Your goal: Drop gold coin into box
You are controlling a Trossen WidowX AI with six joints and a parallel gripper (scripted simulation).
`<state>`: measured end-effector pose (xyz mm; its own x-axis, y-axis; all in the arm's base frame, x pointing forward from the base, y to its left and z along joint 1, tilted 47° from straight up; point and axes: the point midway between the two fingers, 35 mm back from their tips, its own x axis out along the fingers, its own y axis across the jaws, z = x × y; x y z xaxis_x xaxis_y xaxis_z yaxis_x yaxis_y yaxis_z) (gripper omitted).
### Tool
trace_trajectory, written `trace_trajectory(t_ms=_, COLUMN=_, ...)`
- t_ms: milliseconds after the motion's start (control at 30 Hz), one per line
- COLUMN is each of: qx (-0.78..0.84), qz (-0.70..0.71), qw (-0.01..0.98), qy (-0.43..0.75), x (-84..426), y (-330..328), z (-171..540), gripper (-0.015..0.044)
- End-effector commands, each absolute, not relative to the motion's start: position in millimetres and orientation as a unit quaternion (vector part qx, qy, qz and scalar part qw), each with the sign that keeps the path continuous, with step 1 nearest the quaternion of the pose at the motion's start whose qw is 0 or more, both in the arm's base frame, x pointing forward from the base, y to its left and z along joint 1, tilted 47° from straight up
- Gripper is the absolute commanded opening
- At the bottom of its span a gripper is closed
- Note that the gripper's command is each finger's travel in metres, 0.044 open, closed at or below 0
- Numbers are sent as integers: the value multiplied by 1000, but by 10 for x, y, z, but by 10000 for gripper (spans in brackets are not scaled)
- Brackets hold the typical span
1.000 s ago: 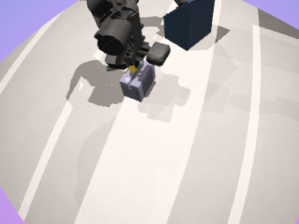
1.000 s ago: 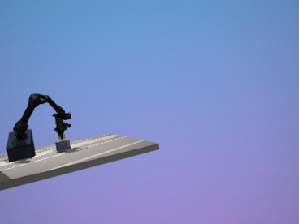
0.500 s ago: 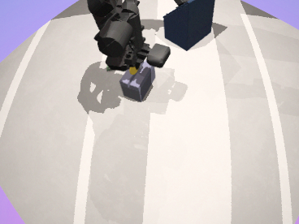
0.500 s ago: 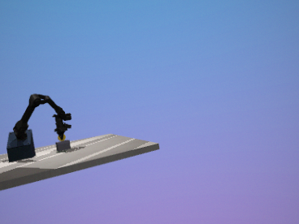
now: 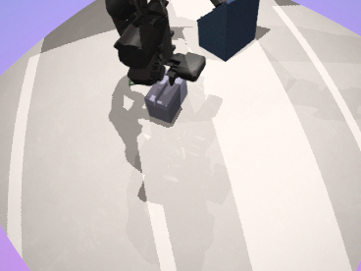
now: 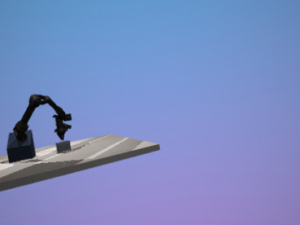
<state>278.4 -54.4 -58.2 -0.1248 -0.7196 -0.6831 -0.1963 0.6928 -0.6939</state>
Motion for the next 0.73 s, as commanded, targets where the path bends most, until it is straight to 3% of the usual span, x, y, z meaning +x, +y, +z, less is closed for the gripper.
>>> trace_trajectory(t_ms=0, qx=-319, qz=-227, qw=580, qy=715, x=2799, y=-483, z=-526, gripper=239)
trace_trajectory(t_ms=267, qx=-323, qz=-226, qw=576, qy=716, x=2819, y=-153, z=-202, gripper=440)
trace_trajectory(t_ms=700, qx=-323, qz=-227, qw=576, qy=716, x=2818, y=-130, z=-177, gripper=440)
